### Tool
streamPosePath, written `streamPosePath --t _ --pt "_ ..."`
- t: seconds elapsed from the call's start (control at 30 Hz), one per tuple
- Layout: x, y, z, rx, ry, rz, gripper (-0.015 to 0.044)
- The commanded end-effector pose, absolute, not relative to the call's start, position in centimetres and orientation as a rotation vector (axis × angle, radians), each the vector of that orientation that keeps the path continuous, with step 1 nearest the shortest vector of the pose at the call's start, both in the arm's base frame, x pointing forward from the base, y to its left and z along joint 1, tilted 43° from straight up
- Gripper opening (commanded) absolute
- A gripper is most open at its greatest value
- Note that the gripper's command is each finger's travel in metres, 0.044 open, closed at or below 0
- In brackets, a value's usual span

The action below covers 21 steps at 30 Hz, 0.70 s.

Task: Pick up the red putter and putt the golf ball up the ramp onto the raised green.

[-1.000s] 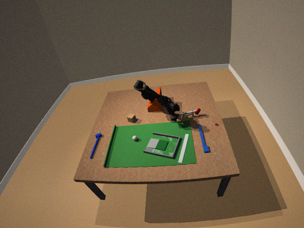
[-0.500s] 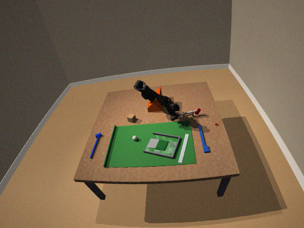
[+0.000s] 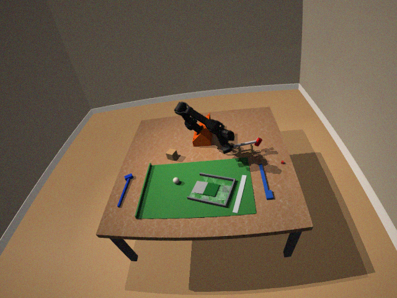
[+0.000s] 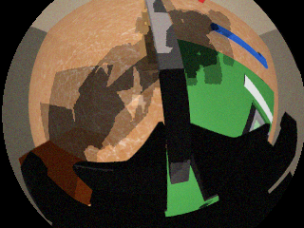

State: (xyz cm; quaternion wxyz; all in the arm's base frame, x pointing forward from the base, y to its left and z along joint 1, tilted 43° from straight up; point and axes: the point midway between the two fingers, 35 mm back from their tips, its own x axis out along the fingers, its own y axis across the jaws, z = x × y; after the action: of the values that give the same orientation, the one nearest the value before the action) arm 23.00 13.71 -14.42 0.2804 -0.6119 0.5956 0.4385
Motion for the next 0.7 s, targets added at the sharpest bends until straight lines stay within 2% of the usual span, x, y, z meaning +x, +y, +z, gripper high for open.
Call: streamPosePath --t 0.0,0.27,0.67 --pt "23.3 16.5 -11.8 -1.63 1.567 1.175 0.0" --pt "23.4 17.3 -10.3 -1.63 1.567 1.15 0.0" --pt "26.1 13.0 -4.2 -1.369 1.653 0.684 0.0"
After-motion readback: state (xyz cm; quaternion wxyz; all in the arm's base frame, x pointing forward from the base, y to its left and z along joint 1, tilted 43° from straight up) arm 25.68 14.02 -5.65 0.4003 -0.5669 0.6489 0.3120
